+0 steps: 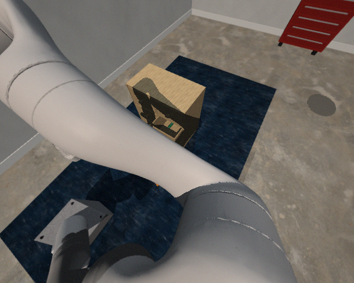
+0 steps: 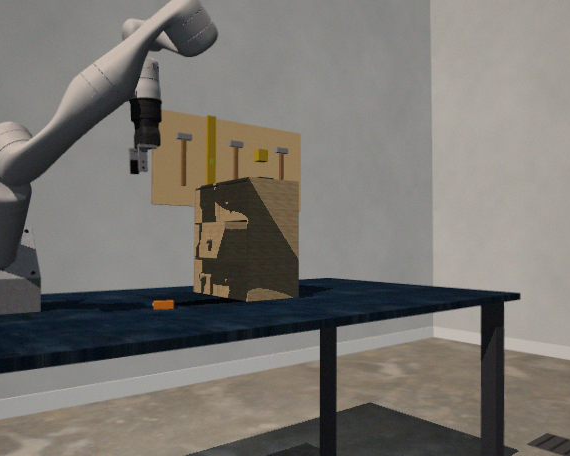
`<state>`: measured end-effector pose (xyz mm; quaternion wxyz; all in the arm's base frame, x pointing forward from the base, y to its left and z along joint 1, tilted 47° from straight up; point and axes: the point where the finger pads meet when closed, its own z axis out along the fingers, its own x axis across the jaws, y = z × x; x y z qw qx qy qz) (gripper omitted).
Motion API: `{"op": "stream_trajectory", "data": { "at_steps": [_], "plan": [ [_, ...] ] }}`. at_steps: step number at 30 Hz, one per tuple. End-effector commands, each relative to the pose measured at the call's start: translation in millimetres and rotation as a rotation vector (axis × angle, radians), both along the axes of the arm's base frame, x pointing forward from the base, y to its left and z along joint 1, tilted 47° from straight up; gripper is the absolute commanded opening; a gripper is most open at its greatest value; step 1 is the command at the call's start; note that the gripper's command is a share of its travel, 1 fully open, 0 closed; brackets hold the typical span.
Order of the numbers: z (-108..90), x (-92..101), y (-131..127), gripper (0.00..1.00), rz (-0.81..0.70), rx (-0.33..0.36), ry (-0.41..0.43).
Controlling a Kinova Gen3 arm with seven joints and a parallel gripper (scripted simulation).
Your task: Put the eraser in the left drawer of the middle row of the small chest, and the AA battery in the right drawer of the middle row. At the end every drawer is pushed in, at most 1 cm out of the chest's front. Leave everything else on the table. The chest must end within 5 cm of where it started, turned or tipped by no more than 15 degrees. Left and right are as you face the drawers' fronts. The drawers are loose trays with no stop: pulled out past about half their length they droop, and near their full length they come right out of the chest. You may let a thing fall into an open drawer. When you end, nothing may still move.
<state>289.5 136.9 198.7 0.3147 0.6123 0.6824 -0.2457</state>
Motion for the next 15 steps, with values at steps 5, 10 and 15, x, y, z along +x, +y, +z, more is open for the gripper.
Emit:
{"op": "stream_trajectory", "data": {
  "at_steps": [5,10,15],
  "plan": [
    [-2.0,2.6,-3.0,1.0,0.03,0.001,-0.026],
    [-3.6,4.6,-4.7,1.0,0.046,0.002,-0.041],
    [-6.8,8.3,-7.8,1.0,0.076,0.004,-0.069]
  ]
}}
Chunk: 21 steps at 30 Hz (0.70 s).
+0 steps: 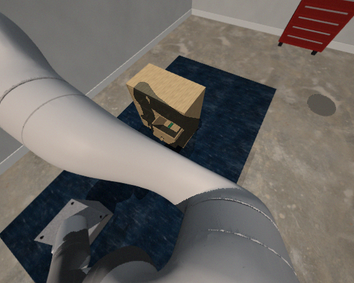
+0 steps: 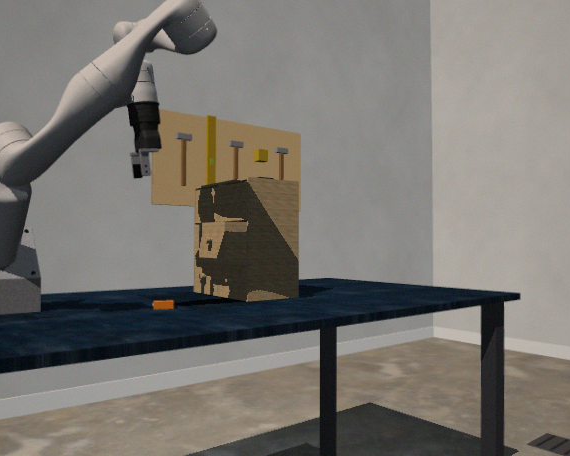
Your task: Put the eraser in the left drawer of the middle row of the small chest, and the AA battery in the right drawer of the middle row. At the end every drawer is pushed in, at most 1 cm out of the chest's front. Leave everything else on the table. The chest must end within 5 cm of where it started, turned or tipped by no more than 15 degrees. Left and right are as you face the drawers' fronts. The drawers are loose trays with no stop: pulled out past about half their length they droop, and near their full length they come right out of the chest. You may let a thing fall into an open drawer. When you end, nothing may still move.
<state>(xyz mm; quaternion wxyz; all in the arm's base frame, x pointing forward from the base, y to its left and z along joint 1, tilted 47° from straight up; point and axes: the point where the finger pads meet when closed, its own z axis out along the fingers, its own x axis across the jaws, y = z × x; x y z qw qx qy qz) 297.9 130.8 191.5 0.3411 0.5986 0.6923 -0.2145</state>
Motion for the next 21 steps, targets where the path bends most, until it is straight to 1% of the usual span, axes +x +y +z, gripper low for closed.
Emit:
{"op": "stream_trajectory", "data": {
  "at_steps": [1,8,10,21],
  "plan": [
    [-0.4,0.7,-2,1.0,0.019,-0.002,-0.014],
    [-5.8,7.0,-8,1.0,0.071,0.002,-0.062],
    [-5.8,7.0,-8,1.0,0.071,0.002,-0.062],
    [-15.7,18.6,-18,1.0,0.165,0.008,-0.151]
  ]
}}
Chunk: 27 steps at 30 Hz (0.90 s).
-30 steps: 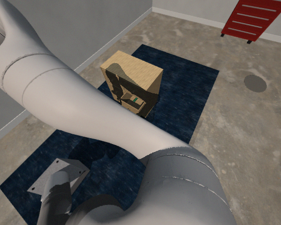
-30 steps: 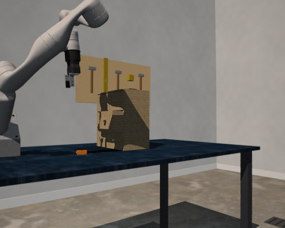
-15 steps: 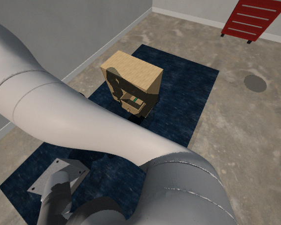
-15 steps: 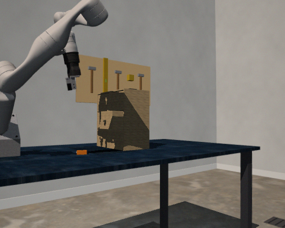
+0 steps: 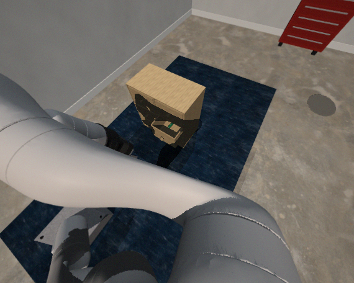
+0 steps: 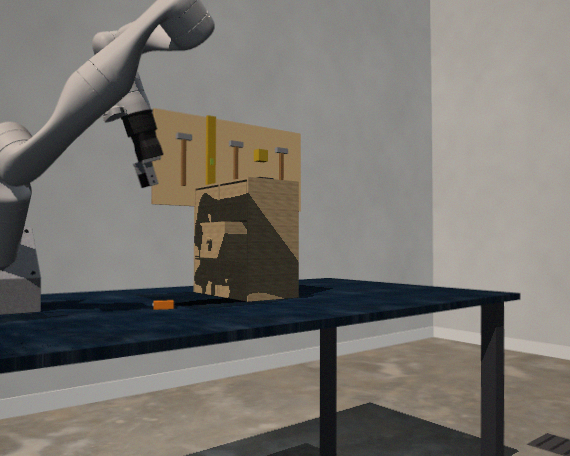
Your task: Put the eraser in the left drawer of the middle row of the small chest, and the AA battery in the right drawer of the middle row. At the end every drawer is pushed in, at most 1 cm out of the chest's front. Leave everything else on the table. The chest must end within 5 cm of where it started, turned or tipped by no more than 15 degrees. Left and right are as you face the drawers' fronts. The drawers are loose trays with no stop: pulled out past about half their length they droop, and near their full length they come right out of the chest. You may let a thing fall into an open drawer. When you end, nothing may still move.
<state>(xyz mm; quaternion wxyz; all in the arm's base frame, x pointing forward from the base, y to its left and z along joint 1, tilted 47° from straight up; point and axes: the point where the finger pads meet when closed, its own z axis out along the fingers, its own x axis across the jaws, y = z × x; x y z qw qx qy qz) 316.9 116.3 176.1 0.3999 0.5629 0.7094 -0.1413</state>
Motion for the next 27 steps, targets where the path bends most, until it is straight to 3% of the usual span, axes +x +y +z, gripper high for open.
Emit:
{"op": "stream_trajectory", "data": {
  "at_steps": [1,27],
  "plan": [
    [-1.3,0.7,-4,1.0,0.029,-0.006,-0.018],
    [-21.5,24.4,-24,1.0,0.221,0.007,-0.198]
  ]
}}
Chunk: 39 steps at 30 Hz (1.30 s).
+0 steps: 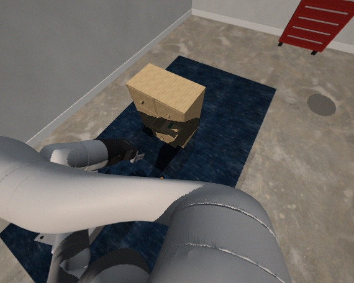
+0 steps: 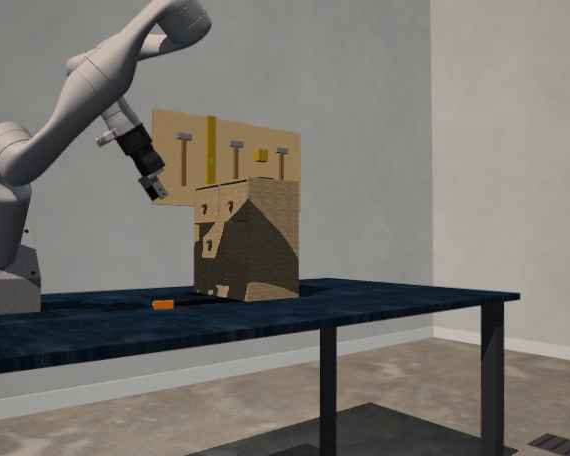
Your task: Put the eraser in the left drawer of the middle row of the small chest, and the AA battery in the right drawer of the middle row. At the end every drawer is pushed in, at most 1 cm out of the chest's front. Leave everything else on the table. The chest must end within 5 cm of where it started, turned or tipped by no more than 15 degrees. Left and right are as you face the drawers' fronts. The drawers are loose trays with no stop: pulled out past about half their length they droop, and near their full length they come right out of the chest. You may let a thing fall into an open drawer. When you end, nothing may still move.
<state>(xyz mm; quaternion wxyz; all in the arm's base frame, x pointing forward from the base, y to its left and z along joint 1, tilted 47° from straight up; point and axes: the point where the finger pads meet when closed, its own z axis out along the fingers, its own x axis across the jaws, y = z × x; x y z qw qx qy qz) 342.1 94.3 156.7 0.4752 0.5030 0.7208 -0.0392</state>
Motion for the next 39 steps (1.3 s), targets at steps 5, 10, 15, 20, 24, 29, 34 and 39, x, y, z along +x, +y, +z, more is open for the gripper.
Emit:
{"op": "stream_trajectory", "data": {
  "at_steps": [5,10,15,20,24,29,34,39],
  "plan": [
    [-5.7,3.4,-5,1.0,0.053,-0.007,-0.035],
    [-8.8,6.7,-8,1.0,0.082,-0.005,-0.061],
    [-10.2,9.1,-9,1.0,0.096,-0.005,-0.076],
    [-12.4,11.0,-12,1.0,0.116,-0.003,-0.094],
    [-13.8,13.3,-13,1.0,0.128,-0.003,-0.105],
    [-14.8,14.8,-13,1.0,0.138,-0.002,-0.114],
    [-15.6,15.5,-14,1.0,0.146,-0.001,-0.121],
    [-16.5,15.3,-16,1.0,0.153,-0.001,-0.128]
  ]
}}
